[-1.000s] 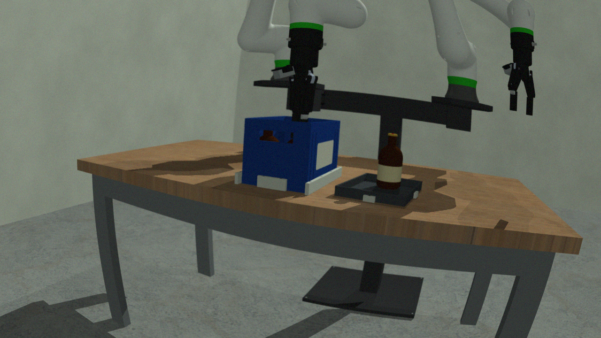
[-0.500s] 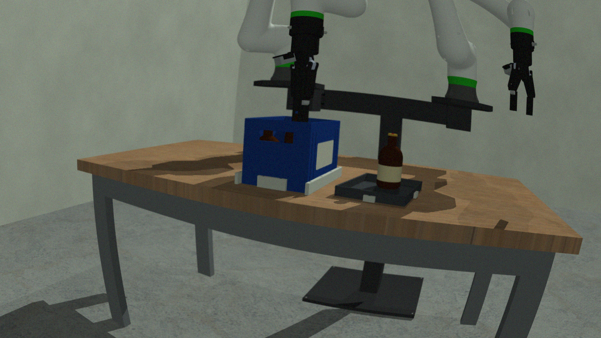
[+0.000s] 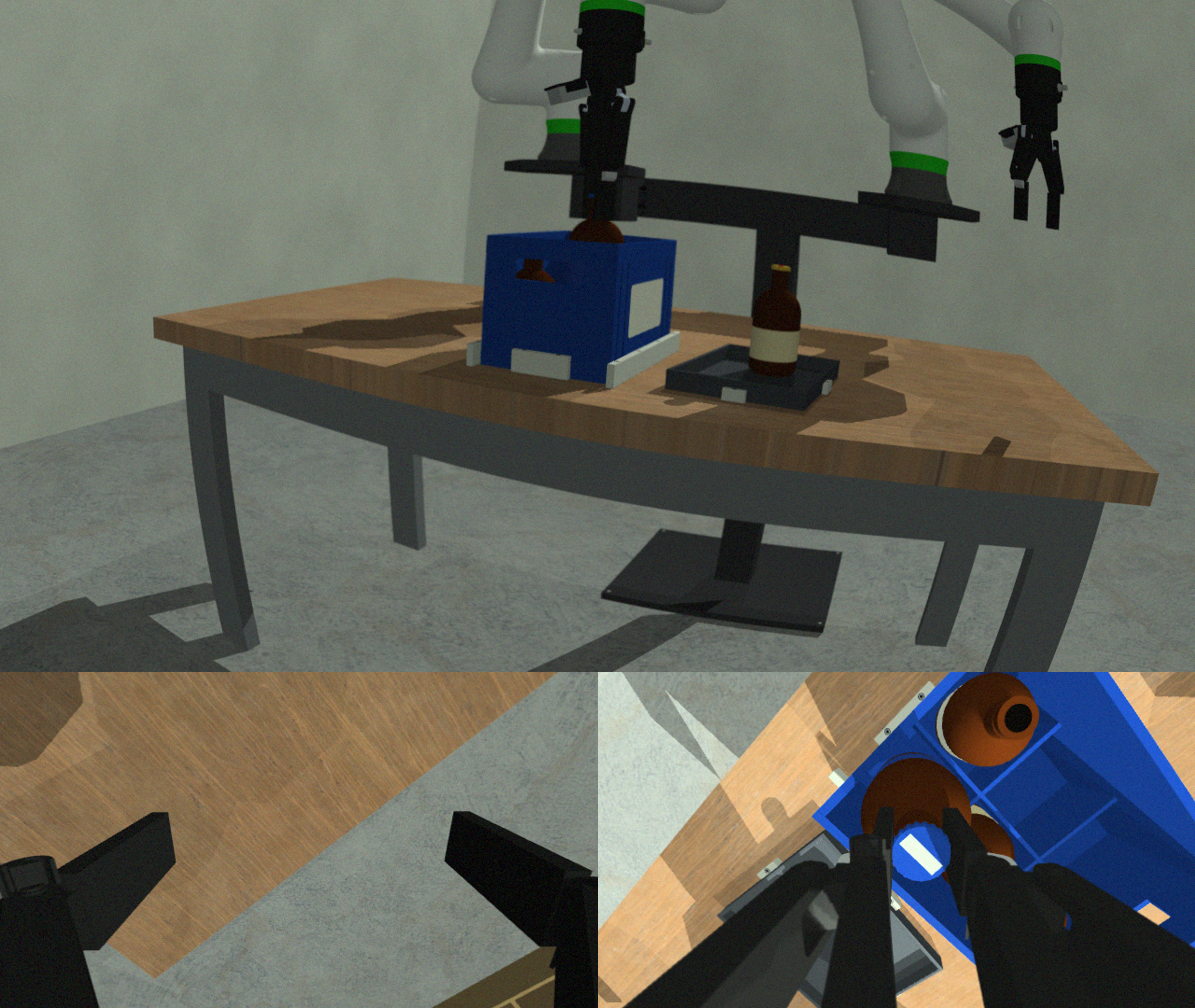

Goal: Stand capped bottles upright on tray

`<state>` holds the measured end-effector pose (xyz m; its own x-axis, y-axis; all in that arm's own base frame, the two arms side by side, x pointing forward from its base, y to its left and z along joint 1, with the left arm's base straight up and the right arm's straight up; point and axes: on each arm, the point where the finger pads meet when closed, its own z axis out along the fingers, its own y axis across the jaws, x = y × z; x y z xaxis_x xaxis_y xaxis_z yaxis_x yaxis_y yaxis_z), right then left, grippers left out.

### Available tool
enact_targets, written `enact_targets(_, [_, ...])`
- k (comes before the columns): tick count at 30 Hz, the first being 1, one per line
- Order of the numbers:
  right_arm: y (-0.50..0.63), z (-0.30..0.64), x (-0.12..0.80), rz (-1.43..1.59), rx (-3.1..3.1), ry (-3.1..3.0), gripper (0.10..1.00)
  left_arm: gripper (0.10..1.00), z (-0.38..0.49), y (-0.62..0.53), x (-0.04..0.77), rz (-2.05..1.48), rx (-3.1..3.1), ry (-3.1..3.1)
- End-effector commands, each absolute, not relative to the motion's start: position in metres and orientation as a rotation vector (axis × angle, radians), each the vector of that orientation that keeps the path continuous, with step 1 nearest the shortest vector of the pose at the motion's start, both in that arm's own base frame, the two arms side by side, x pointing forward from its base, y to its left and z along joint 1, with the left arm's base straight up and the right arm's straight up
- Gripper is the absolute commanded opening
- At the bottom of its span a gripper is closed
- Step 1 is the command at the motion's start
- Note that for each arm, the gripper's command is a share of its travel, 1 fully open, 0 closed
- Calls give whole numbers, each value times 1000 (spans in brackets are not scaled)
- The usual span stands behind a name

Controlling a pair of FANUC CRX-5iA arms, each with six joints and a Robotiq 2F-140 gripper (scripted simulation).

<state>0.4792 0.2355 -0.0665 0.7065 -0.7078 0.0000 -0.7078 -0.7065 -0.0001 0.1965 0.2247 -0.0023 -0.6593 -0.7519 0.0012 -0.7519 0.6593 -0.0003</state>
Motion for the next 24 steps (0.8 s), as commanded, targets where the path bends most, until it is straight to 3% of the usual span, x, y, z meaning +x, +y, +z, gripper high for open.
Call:
enact_targets(1, [236, -56, 480, -2, -2901, 1203, 99, 1000, -2, 225, 197, 0, 1297, -2862])
enact_targets(24, [236, 1, 480, -2, -2901, 1203, 99, 1000, -2, 225, 197, 0, 1297, -2862])
